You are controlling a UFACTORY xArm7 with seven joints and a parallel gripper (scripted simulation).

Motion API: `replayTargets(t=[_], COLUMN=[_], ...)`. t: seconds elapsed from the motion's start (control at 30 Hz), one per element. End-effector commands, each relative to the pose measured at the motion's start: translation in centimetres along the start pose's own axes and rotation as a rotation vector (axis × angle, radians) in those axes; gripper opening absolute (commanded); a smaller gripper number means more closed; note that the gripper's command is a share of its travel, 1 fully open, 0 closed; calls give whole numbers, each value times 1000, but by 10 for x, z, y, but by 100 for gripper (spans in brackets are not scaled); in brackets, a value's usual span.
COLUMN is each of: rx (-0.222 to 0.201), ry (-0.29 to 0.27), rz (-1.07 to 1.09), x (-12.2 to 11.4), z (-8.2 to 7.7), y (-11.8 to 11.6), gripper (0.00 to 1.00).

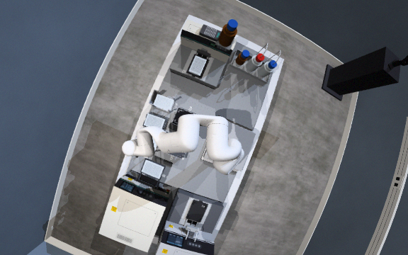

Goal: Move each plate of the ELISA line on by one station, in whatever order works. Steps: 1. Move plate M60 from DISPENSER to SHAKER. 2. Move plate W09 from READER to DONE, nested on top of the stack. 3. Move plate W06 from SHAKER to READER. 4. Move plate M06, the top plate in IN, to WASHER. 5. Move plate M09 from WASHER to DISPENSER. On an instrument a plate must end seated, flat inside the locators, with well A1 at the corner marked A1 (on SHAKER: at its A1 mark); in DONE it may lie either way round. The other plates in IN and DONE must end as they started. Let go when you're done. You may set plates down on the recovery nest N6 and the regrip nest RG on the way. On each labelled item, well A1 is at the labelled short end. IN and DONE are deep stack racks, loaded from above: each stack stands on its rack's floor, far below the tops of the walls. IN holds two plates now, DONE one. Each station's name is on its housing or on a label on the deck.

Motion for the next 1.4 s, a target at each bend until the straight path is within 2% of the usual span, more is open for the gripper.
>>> replayTargets(t=[0.0,1.37], rx=[-2,-2], ry=[-5,-5], rz=[0,0], x=[-1,-1], z=[2,52], y=[1,1], gripper=[100,100])
Point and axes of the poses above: the point where the finger pads meet when closed, its own z axis out along the fingers, its own y axis across the jaws, x = y × z, the point moved 7 cm from there along -z, back along the fingers, and after that the axes turned 8 degrees about z, right-handed, at the moved point
